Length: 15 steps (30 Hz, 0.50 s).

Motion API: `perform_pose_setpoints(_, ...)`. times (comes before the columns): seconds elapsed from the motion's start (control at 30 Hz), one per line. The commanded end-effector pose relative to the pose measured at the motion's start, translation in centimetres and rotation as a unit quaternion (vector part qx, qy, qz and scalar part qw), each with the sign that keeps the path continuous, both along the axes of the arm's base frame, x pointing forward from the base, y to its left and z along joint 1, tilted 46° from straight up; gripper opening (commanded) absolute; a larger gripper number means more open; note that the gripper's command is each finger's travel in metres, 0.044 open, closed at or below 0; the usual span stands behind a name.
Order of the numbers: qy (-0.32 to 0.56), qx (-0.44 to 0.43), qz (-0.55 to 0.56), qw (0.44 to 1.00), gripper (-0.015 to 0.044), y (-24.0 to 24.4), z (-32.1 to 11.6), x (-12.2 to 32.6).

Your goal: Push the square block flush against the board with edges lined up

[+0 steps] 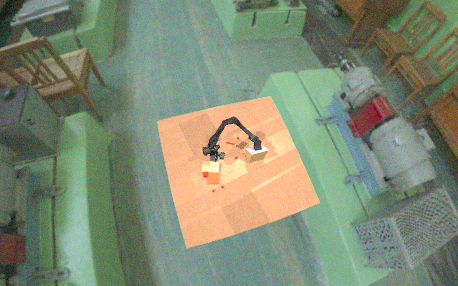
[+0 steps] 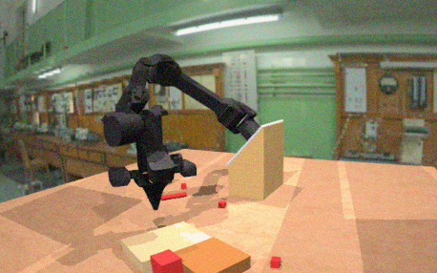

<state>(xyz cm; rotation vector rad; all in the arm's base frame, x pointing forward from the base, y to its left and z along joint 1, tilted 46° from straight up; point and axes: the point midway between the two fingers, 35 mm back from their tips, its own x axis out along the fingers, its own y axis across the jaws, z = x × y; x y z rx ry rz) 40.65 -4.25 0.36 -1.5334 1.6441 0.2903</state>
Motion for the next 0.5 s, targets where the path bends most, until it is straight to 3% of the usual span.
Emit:
perform_pose_setpoints(0.0,-0.045,0.013,-0.046,0.998,0.0,1.4,-1.3,0.1)
perform_pose_setpoints(0.47,-0.208,0.043,-0.215,0.953,0.0,5.7,-5.5,-0.2)
